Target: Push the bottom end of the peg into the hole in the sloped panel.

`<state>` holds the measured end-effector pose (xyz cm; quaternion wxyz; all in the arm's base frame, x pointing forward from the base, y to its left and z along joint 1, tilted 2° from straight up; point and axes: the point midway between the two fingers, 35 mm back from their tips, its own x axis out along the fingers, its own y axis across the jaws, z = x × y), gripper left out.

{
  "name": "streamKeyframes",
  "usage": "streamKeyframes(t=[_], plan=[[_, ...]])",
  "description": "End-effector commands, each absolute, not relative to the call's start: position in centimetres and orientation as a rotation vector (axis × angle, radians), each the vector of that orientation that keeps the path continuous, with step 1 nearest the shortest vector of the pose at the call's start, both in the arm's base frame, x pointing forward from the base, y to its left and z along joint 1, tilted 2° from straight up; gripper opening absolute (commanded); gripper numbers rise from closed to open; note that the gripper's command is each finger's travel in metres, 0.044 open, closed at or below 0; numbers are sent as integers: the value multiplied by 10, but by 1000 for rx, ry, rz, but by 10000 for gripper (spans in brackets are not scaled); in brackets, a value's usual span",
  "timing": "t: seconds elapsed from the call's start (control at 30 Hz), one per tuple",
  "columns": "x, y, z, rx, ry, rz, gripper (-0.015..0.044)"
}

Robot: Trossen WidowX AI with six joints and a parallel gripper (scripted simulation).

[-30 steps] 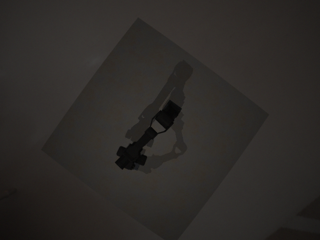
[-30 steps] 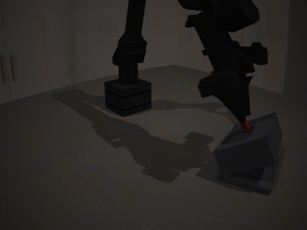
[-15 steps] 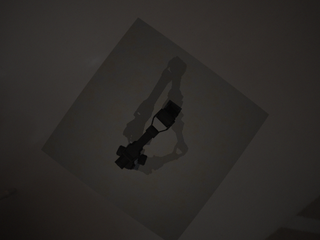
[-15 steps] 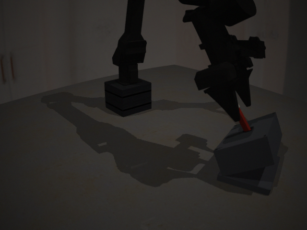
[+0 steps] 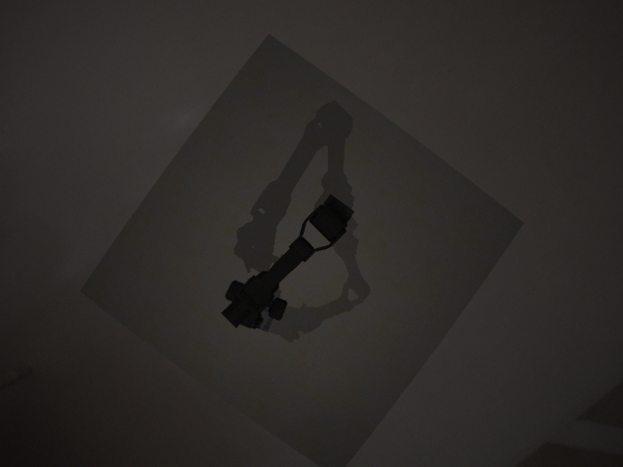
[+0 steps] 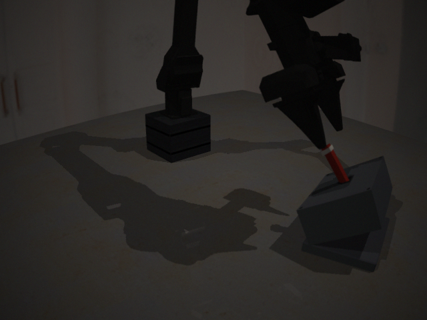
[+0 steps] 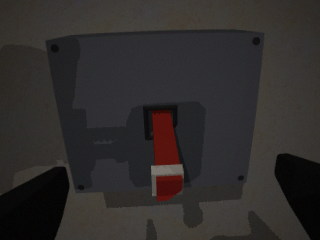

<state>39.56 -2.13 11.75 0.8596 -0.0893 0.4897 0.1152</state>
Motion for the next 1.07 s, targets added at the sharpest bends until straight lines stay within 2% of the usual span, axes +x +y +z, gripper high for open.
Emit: streamKeyframes(t=[0.0,1.03], plan=[[392,-22,127,-189,1025,246,440],[363,-29,164,-187,1031,243,440]])
